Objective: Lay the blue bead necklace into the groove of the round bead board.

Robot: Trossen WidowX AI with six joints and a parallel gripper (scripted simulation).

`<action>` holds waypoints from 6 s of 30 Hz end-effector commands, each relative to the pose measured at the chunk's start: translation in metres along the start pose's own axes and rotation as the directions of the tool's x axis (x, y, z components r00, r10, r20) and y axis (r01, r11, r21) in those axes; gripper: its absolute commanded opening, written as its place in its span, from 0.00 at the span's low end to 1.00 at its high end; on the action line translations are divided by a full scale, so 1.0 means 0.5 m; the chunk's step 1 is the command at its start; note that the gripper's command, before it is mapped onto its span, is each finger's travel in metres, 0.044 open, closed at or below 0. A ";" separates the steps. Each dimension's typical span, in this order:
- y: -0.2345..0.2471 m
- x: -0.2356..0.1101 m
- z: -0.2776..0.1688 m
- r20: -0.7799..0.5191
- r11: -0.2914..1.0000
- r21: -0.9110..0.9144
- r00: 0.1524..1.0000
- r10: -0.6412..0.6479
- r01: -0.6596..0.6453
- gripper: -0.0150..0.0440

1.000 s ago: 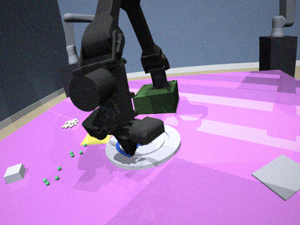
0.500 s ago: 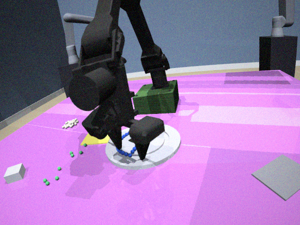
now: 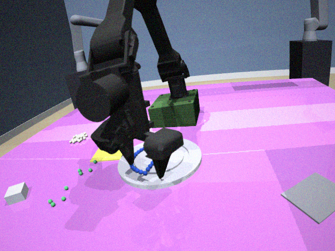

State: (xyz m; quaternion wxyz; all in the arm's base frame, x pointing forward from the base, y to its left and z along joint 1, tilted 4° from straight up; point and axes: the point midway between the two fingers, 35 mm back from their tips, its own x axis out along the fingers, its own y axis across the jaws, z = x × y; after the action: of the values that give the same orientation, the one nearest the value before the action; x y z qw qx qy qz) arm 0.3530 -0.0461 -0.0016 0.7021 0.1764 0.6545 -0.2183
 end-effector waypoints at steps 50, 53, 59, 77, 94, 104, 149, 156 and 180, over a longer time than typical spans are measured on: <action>-0.007 0.001 -0.018 0.001 0.989 -0.145 1.000 0.002 -0.002 0.46; -0.008 0.011 -0.019 -0.001 0.989 -0.147 1.000 0.001 -0.001 0.46; -0.008 0.016 -0.020 -0.002 0.989 -0.147 1.000 0.001 -0.001 0.46; -0.007 0.011 -0.018 0.004 0.990 -0.142 1.000 0.002 -0.001 0.25; -0.007 0.011 -0.018 0.004 0.990 -0.142 1.000 0.002 -0.001 0.25; -0.008 -0.001 -0.020 -0.002 0.989 -0.147 1.000 0.001 -0.001 0.25; 0.014 -0.001 -0.006 -0.001 0.989 -0.147 1.000 0.002 -0.002 1.00; 0.014 -0.001 -0.006 -0.001 0.989 -0.147 1.000 0.002 -0.002 1.00; -0.007 -0.036 -0.087 -0.005 0.992 -0.122 1.000 0.001 -0.002 0.69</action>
State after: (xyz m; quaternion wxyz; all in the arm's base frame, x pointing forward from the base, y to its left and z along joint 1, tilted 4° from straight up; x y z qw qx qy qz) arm 0.3359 -0.0331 0.0054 0.7118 0.1294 0.6683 -0.1731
